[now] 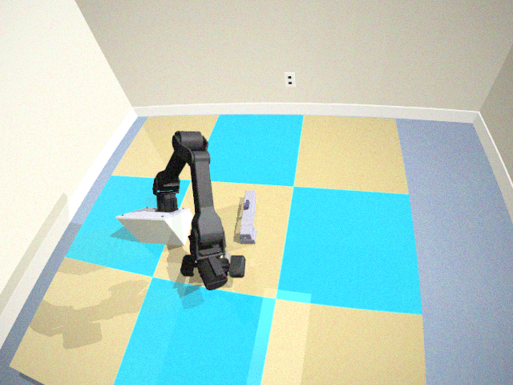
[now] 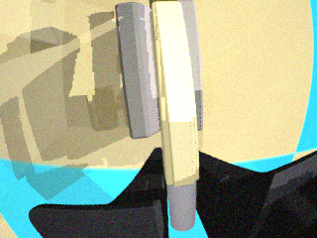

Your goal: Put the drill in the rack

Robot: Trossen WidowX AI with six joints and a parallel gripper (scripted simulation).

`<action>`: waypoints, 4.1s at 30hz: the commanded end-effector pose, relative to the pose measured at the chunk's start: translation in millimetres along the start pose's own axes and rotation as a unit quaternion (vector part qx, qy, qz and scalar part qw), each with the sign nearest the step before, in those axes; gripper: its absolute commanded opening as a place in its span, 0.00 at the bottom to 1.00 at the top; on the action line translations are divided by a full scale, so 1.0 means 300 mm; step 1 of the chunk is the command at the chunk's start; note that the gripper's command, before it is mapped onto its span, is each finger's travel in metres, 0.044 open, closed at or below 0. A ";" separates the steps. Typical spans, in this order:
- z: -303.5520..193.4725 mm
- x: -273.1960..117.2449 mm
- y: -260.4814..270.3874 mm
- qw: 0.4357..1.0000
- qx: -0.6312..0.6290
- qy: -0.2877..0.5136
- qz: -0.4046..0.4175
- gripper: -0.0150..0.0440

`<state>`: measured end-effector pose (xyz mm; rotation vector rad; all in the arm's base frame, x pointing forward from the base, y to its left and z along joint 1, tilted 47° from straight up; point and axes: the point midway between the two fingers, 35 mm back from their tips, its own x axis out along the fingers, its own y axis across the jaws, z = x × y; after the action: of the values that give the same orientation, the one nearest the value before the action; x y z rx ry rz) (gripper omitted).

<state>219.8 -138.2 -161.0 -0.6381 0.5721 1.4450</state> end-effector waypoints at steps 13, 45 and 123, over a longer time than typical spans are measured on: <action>0.001 0.055 -0.002 1.000 0.005 -0.005 0.000 0.25; 0.006 0.100 0.006 1.000 0.005 -0.005 0.000 0.25; 0.011 0.104 0.004 1.000 0.005 -0.005 0.000 0.25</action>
<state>220.1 -121.7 -178.9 -0.6383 0.5769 1.4305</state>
